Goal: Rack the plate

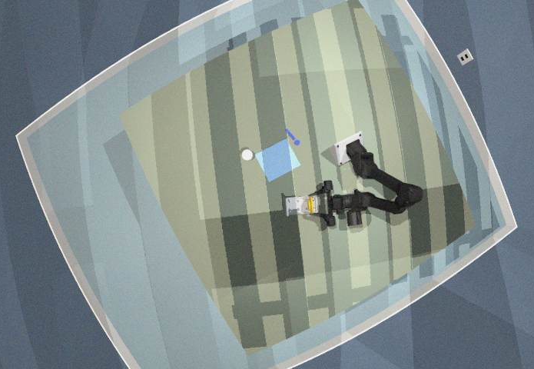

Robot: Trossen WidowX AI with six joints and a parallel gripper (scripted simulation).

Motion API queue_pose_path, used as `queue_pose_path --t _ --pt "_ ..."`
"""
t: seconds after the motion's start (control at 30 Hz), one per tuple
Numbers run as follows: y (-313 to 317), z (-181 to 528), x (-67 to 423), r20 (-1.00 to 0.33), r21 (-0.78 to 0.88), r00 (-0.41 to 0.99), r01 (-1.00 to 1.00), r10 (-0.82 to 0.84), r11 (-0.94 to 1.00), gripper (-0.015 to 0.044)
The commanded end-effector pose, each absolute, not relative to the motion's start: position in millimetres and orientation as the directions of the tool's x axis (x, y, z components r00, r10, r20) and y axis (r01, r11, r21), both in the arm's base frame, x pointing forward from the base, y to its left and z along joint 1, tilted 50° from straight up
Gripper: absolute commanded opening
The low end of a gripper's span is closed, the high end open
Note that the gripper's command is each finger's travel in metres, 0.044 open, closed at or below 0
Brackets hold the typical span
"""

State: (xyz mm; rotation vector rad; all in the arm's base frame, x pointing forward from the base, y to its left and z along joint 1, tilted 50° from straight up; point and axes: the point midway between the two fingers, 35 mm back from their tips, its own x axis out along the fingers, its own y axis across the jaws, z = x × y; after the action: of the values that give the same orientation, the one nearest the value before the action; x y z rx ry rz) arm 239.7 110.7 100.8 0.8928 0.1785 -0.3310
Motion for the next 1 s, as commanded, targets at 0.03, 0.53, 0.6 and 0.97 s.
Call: queue_pose_path --t 0.03,0.53,0.6,0.97 --pt "111 101 240 -0.289 0.732 0.935 0.355 -0.208 0.581 0.0263" --pt "102 109 244 -0.299 0.729 0.931 0.366 -0.212 0.579 0.0400" --pt "89 121 248 -0.308 0.725 0.927 0.375 -0.215 0.578 0.0400" --pt "22 175 251 -0.281 0.713 0.933 0.359 -0.223 0.603 0.0400"
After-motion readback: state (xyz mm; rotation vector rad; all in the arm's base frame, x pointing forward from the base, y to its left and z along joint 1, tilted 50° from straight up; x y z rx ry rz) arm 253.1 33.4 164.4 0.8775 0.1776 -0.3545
